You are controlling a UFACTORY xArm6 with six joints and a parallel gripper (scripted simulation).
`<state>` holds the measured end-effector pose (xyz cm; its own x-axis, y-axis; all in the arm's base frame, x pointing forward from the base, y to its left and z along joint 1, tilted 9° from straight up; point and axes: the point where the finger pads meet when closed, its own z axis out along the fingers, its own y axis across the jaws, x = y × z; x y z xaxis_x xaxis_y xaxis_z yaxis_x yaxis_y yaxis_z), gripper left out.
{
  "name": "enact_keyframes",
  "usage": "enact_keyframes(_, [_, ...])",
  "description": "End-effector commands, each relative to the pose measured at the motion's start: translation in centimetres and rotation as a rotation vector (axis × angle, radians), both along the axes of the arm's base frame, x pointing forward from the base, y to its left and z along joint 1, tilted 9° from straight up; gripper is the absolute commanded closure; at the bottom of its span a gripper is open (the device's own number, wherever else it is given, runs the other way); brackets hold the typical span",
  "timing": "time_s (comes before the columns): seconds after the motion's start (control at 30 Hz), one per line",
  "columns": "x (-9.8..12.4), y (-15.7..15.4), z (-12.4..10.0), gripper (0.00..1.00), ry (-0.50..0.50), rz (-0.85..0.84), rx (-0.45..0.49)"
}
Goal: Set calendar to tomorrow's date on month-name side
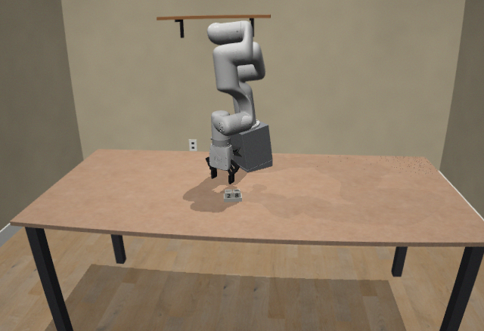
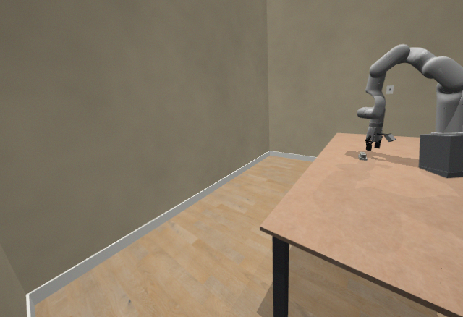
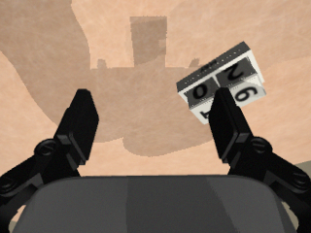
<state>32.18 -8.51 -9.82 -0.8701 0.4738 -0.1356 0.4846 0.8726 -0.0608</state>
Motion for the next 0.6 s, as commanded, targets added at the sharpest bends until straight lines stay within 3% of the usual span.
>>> enact_keyframes(0.0, [0.09,0.00,0.06,0.00,-0.003,0.000,-0.001])
enact_keyframes(0.57, [0.26,0.09,0.10,0.00,-0.003,0.000,-0.001])
